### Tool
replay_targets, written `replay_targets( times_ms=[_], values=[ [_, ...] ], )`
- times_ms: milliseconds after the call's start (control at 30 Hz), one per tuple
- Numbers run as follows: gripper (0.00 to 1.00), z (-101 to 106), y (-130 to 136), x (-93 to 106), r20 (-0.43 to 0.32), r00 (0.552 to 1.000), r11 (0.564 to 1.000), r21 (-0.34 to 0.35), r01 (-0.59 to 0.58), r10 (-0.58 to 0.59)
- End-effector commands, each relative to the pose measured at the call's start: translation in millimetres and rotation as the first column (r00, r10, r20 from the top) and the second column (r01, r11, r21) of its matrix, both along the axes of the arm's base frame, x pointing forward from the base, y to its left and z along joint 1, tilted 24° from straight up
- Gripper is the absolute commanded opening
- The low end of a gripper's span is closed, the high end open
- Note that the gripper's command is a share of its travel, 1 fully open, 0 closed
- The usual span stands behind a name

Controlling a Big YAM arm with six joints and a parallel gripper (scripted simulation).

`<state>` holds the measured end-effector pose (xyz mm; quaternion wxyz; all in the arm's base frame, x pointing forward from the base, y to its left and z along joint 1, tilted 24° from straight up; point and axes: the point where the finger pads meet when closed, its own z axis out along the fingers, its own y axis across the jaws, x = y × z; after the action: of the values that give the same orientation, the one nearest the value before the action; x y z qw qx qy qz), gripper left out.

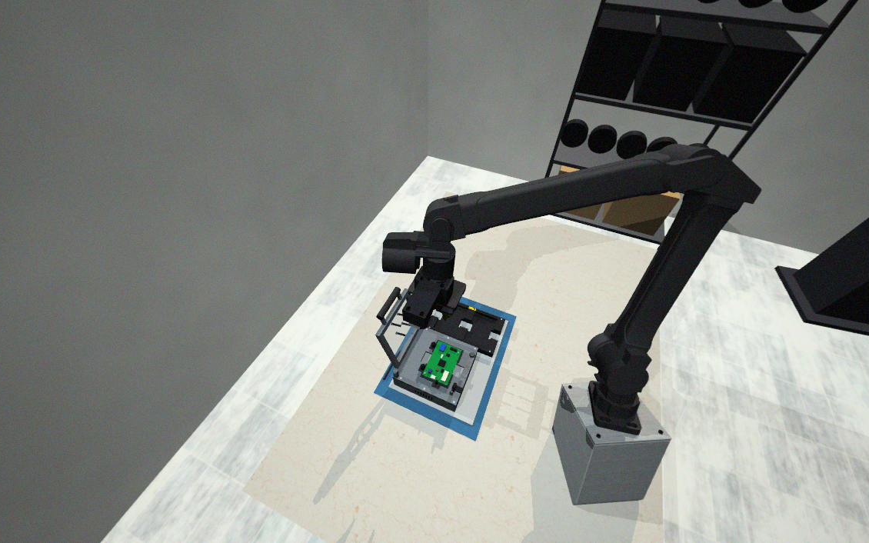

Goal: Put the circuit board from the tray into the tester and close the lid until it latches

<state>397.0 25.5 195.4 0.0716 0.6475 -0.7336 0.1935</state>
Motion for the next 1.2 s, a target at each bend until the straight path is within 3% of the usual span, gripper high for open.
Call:
replay_targets(
  times_ms=[0, 67, 567, 933, 1167],
  values=[
    [0.48, 21.7, -5.8, 30.3, 0.028, 1.0, 1.0, 0.006, 0.004, -0.004],
    [0.48, 21.7, -5.8, 30.3, 0.028, 1.0, 1.0, 0.006, 0.004, -0.004],
    [0.48, 38.5, -14.7, 112.8, 0.031, 1.0, 1.0, 0.007, 0.003, -0.003],
    [0.48, 42.7, -16.8, 133.7, 0.032, 0.999, 1.0, 0.006, 0.003, -0.003],
    [0.48, 32.7, -18.0, 128.4, 0.007, 1.0, 1.0, 0.002, 0.003, -0.003]
  ],
)
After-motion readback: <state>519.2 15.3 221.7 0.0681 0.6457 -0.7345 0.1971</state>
